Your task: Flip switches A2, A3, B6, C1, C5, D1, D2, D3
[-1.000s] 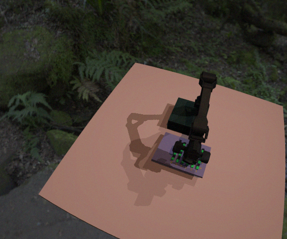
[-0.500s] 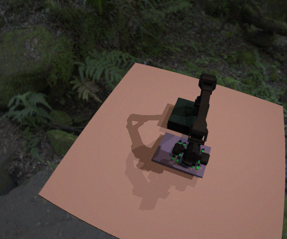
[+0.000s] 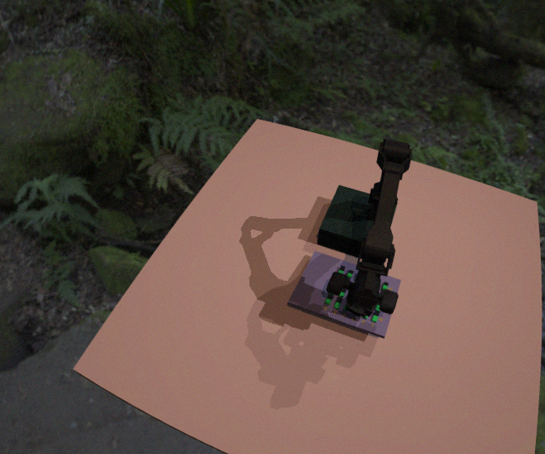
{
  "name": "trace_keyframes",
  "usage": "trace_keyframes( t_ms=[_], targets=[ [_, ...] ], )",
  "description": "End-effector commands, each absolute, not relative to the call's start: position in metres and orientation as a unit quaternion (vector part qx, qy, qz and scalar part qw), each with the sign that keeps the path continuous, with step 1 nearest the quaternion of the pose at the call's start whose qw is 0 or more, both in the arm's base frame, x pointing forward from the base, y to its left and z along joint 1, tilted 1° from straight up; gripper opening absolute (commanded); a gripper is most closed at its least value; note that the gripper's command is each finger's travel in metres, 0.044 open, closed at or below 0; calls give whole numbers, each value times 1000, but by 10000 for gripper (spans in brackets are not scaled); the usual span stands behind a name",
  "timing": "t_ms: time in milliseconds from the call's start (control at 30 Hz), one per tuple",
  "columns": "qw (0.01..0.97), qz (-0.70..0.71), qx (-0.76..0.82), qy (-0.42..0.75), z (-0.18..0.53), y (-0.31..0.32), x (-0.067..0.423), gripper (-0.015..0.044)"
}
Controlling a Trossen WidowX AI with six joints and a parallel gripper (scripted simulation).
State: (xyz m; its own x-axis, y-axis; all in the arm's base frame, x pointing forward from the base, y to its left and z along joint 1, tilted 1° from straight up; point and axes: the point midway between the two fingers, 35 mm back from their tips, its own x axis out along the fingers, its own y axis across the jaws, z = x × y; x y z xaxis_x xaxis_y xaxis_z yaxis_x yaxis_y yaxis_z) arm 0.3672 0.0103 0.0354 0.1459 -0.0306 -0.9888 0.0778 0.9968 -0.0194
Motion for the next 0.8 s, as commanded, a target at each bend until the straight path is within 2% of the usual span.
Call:
trace_keyframes(
  t_ms=[0,767],
  targets=[
    [757,-33,19,653,35,11,367,0],
    [757,-33,19,653,32,11,368,0]
  ],
)
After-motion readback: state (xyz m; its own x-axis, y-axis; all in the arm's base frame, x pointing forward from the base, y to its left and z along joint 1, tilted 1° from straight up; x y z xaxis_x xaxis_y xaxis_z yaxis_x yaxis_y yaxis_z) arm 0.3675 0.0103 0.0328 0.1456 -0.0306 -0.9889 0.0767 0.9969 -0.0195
